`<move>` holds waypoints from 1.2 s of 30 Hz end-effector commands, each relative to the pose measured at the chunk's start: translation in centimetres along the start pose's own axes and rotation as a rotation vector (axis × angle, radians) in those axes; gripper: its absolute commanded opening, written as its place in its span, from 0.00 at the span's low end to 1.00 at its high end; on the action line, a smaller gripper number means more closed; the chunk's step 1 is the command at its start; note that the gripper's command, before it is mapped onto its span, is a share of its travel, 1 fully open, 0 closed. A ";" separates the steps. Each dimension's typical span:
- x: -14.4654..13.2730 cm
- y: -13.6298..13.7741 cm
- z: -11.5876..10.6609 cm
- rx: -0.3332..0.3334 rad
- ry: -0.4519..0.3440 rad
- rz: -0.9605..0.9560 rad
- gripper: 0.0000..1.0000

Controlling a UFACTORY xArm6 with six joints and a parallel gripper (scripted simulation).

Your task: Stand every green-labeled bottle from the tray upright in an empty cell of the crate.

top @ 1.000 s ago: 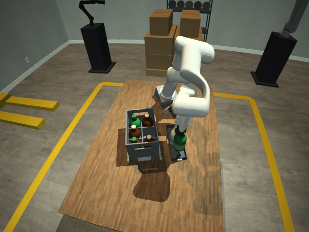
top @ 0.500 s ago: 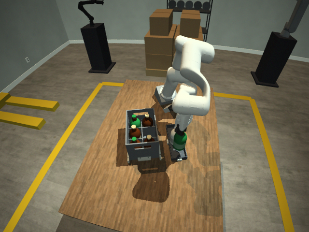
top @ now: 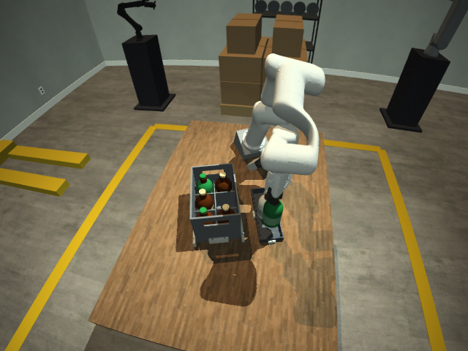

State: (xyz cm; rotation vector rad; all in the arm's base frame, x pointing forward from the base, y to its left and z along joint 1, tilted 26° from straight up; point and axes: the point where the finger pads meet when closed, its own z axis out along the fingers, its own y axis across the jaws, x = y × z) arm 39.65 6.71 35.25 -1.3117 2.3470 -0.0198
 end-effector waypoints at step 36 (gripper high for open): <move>-0.1 0.0 -2.2 0.003 -0.002 -0.001 0.00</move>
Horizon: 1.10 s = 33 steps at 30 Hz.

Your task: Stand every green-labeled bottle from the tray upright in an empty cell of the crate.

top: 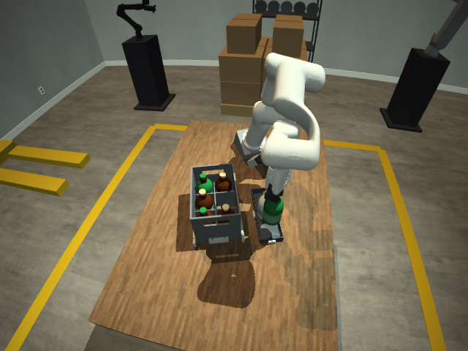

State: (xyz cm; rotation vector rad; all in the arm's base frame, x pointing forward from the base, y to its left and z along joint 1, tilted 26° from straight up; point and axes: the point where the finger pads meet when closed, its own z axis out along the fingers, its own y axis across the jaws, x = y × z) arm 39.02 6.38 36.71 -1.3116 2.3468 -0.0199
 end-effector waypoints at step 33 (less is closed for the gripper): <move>0.0 0.0 -2.5 0.003 -0.002 -0.001 0.00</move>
